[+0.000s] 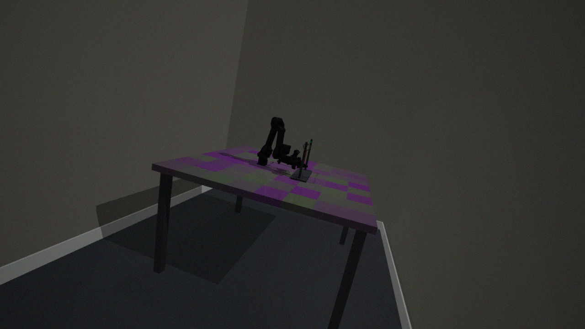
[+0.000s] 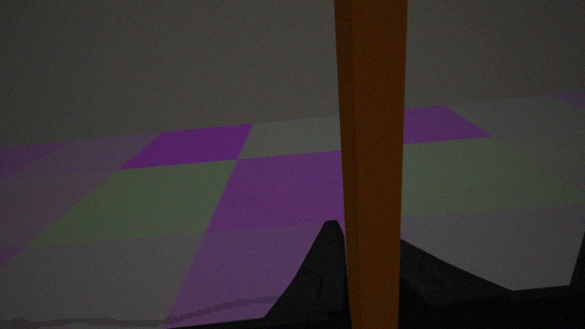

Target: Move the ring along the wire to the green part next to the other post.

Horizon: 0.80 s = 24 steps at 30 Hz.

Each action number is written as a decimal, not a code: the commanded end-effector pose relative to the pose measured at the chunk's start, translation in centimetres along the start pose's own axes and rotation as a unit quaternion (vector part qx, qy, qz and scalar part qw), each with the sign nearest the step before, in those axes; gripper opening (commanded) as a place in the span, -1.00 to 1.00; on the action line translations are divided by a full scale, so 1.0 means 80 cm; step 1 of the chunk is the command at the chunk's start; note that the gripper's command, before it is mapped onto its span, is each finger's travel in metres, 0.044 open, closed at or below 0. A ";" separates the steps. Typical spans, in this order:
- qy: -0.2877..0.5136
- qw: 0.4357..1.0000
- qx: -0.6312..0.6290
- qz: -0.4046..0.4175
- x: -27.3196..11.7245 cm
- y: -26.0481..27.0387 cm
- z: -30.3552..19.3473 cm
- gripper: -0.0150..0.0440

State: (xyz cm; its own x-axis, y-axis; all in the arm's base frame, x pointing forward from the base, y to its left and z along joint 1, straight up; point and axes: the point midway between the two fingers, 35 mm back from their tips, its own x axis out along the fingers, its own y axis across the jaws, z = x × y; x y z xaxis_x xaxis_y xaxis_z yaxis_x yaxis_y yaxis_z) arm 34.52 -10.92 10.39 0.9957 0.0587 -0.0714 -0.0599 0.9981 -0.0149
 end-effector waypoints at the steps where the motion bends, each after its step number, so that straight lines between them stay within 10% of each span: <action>1: 0.000 1.000 0.000 0.000 0.000 0.000 0.001 -1.00; 24: 0.000 1.000 0.000 -0.001 -0.001 -0.002 0.019 -1.00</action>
State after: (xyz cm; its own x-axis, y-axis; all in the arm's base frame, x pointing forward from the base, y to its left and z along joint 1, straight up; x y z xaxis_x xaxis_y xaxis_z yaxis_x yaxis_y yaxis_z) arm 34.50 -11.09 11.83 0.9959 0.0541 -0.0723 -0.0553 0.9984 -0.0143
